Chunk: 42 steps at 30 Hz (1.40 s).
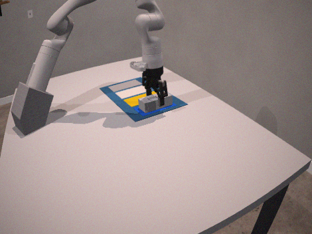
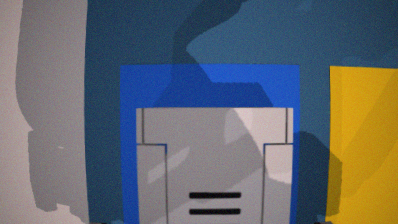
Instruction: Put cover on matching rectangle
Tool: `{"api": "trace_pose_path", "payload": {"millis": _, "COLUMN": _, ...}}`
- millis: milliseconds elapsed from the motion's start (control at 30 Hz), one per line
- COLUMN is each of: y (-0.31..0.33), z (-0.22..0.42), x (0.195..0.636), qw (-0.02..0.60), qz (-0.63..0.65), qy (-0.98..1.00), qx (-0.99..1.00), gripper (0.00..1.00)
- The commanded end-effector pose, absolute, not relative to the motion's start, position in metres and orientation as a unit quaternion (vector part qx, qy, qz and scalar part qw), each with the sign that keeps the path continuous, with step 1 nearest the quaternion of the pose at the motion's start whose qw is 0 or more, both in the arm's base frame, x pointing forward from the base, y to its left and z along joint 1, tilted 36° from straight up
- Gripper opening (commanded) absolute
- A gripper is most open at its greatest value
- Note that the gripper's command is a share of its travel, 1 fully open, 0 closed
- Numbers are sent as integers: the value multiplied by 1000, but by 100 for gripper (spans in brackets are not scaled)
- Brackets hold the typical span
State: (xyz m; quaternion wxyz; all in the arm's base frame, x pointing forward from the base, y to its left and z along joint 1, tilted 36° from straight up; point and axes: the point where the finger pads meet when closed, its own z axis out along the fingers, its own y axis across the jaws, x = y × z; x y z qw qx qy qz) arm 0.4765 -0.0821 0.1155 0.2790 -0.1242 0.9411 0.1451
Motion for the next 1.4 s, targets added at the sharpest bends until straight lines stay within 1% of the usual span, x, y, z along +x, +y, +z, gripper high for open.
{"api": "trace_pose_path", "payload": {"millis": 0, "y": -85, "z": 115, "x": 476, "qw": 279, "qz": 144, "qy": 941, "qx": -125, "gripper": 100}}
{"api": "trace_pose_path", "payload": {"millis": 700, "y": -87, "z": 121, "x": 472, "qw": 278, "qz": 145, "qy": 941, "qx": -125, "gripper": 100}}
{"api": "trace_pose_path", "payload": {"millis": 933, "y": -91, "z": 131, "x": 465, "qw": 278, "qz": 145, "qy": 941, "qx": -125, "gripper": 100}}
{"api": "trace_pose_path", "payload": {"millis": 1367, "y": -110, "z": 175, "x": 443, "qw": 281, "qz": 143, "qy": 941, "qx": -125, "gripper": 100}}
